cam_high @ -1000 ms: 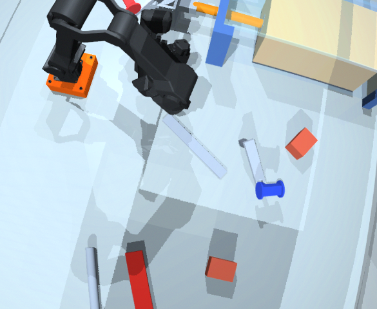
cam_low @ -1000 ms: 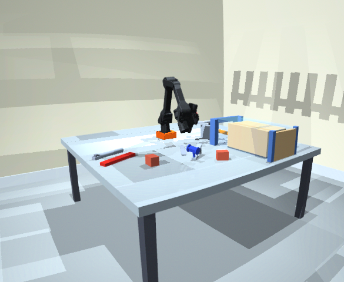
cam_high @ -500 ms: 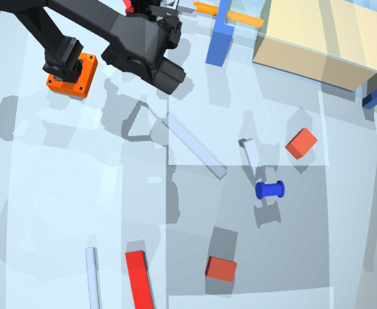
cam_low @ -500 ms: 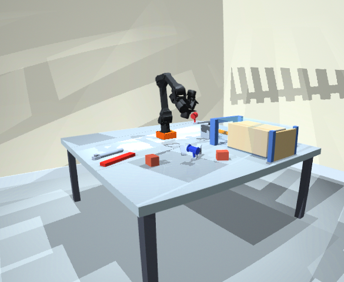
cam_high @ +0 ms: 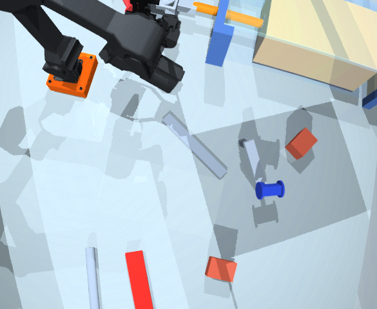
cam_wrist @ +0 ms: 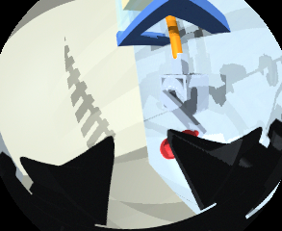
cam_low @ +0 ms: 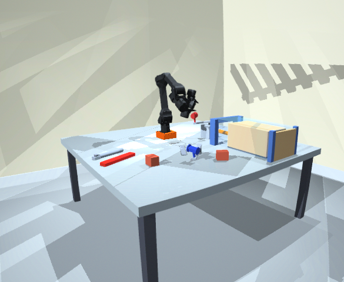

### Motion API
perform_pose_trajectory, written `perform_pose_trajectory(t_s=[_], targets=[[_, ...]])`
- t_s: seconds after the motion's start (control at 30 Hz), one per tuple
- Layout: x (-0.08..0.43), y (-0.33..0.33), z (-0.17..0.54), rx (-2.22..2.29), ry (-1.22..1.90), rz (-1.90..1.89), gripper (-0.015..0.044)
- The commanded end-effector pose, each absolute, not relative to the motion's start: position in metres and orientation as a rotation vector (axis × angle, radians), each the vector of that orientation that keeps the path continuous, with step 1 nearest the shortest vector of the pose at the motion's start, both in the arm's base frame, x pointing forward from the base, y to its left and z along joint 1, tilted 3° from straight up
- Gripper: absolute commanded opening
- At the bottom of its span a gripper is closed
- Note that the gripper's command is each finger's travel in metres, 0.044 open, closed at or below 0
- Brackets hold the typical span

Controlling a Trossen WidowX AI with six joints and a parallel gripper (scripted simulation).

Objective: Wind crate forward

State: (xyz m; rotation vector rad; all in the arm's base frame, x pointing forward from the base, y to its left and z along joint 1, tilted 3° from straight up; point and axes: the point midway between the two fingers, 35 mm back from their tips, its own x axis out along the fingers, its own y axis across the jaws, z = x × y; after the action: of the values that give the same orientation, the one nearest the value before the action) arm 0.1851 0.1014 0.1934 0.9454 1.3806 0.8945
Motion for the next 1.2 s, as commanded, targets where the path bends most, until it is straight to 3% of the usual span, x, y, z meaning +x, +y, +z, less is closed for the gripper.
perform_pose_trajectory(t_s=[0.0,0.53,0.8,1.17], targets=[[0.185,0.102,0.196,0.949,1.375,0.894,0.0240],[0.185,0.101,0.194,0.945,1.380,0.894,0.0240],[0.166,0.129,0.183,0.419,1.663,0.906,0.0440],[0.161,0.172,0.192,-0.465,1.621,0.793,0.0440]])
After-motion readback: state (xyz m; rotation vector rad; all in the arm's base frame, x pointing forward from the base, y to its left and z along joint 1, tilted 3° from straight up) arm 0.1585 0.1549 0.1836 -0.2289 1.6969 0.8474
